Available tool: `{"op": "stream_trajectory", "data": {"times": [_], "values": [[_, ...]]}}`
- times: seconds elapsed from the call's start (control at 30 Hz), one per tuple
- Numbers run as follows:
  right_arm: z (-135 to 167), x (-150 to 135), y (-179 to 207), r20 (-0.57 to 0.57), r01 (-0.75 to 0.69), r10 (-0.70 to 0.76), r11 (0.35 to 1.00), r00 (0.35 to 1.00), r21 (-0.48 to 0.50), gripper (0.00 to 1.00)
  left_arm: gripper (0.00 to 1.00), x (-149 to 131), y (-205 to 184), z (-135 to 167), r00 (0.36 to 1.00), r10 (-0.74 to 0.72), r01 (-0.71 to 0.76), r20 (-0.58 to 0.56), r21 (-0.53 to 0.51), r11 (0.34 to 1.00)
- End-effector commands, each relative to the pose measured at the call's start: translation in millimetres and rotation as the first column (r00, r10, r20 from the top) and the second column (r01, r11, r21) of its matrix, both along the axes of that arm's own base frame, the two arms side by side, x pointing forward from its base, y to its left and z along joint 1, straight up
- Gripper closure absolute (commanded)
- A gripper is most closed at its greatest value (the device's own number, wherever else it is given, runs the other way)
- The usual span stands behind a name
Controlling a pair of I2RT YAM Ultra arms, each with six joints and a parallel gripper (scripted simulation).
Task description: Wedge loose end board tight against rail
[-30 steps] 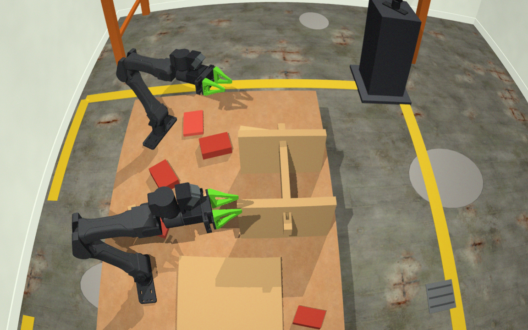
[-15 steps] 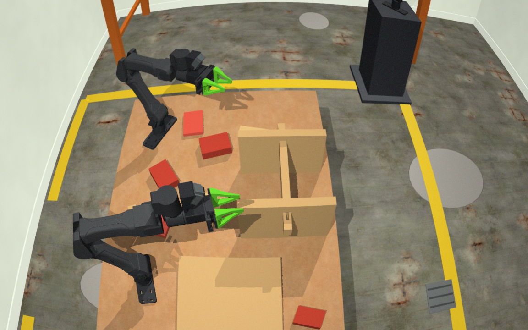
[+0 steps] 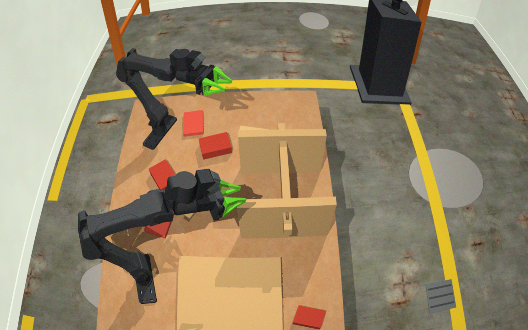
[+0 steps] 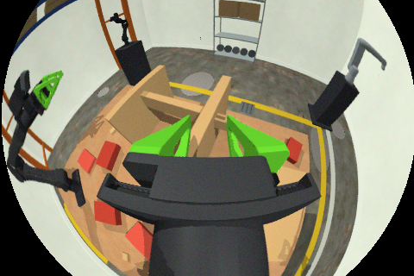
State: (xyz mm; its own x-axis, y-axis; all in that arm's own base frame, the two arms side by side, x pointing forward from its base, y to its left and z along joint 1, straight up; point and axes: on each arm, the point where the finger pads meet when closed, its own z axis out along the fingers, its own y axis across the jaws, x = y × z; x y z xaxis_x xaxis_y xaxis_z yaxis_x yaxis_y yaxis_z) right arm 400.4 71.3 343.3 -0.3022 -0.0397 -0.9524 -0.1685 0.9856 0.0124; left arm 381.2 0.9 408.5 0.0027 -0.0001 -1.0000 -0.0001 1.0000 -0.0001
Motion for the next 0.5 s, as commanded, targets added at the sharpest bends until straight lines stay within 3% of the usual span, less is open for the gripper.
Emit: {"op": "stream_trajectory", "data": {"times": [0.0, 0.2, 0.47], "values": [[-18, -3, 18, -0.125, -0.04, 0.039, 0.999, 0.991, -0.005, 0.58, 0.54, 1, -3, 26, 0.998, -0.005, 0.005, 0.06, -0.002, 1.0], [-37, -7, 37, -0.217, -0.084, 0.077, 0.996, 0.973, -0.022, 0.58, 0.54, 1, -3, 26, 0.998, -0.005, 0.005, 0.06, -0.002, 1.0], [-76, -25, 78, -0.41, -0.195, 0.158, 0.98, 0.898, -0.05, 0.58, 0.54, 1, -3, 26, 0.998, -0.005, 0.005, 0.06, -0.002, 1.0]]}}
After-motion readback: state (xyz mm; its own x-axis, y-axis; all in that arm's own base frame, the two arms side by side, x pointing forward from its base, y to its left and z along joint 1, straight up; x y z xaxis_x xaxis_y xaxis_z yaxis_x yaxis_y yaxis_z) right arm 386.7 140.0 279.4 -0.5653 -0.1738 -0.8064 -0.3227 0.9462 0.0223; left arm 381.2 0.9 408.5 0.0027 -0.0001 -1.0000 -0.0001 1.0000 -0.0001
